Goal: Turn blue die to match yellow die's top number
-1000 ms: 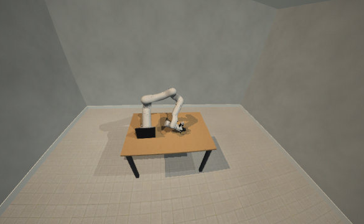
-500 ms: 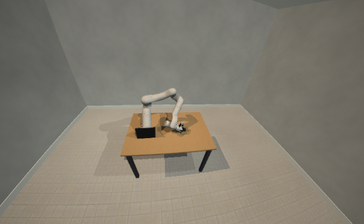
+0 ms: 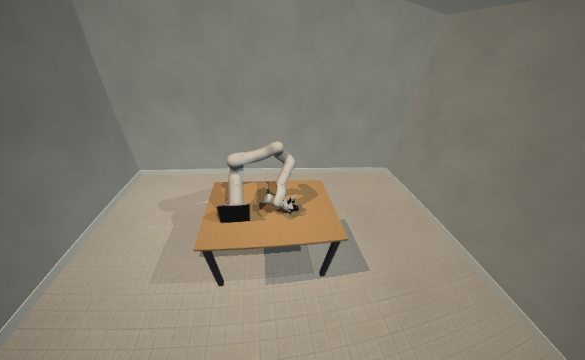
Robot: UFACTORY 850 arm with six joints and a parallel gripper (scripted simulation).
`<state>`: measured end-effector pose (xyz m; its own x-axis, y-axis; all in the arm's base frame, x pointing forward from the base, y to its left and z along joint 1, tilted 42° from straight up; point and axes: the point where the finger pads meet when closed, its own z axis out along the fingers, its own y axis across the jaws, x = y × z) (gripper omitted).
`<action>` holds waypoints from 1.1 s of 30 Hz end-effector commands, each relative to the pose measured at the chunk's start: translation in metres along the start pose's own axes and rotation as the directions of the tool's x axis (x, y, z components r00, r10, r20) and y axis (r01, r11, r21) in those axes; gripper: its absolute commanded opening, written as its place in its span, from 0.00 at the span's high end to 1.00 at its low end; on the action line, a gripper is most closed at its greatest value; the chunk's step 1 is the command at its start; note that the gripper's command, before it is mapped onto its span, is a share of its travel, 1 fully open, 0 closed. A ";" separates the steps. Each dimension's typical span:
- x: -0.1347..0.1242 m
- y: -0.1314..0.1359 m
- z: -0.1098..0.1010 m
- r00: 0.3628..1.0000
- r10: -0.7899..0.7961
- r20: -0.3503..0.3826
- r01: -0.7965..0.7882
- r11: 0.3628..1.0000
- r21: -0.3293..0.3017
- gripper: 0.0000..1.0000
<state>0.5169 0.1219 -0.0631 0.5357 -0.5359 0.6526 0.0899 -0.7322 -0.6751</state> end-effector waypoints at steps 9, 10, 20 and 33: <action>0.001 0.000 0.000 1.000 0.000 -0.001 0.000 1.000 0.000 0.77; 0.001 0.000 0.000 1.000 0.000 -0.001 0.000 1.000 0.000 0.77; 0.001 0.000 0.000 1.000 0.000 -0.001 0.000 1.000 0.000 0.64; 0.001 0.000 0.000 1.000 0.000 -0.001 0.000 1.000 0.000 0.64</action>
<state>0.5169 0.1219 -0.0631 0.5357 -0.5359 0.6526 0.0899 -0.7322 -0.6751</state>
